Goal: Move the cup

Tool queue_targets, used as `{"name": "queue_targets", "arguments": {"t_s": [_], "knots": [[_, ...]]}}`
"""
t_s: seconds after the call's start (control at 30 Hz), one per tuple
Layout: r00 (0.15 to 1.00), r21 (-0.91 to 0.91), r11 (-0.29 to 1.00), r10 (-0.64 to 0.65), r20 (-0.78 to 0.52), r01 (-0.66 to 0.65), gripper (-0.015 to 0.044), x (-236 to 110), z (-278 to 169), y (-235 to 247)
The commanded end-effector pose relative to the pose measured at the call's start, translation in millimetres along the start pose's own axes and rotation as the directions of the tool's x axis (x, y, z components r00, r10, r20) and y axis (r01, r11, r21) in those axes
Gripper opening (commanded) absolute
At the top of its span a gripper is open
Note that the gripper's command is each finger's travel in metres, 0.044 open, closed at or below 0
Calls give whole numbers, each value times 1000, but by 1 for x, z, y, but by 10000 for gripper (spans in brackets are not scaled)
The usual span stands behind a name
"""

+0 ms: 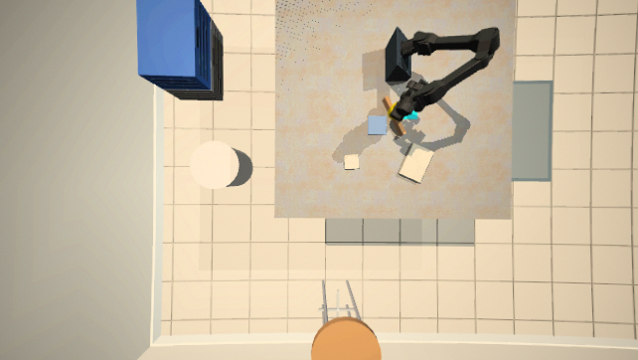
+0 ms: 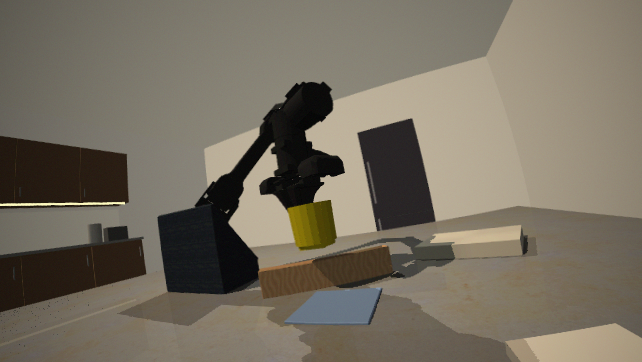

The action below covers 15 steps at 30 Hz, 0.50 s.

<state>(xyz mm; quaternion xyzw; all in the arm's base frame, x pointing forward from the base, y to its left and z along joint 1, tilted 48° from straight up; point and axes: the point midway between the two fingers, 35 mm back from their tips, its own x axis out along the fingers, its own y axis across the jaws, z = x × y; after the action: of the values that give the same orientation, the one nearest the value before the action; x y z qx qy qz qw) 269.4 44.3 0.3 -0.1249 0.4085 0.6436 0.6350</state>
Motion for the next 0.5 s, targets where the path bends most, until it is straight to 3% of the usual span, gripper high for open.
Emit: {"name": "queue_targets", "arguments": {"t_s": [0.0,0.47], "knots": [[1000,4,1000,-3,5,3,0,-1,7,8],[1000,4,1000,-2,5,2,0,-2,23,29]]}}
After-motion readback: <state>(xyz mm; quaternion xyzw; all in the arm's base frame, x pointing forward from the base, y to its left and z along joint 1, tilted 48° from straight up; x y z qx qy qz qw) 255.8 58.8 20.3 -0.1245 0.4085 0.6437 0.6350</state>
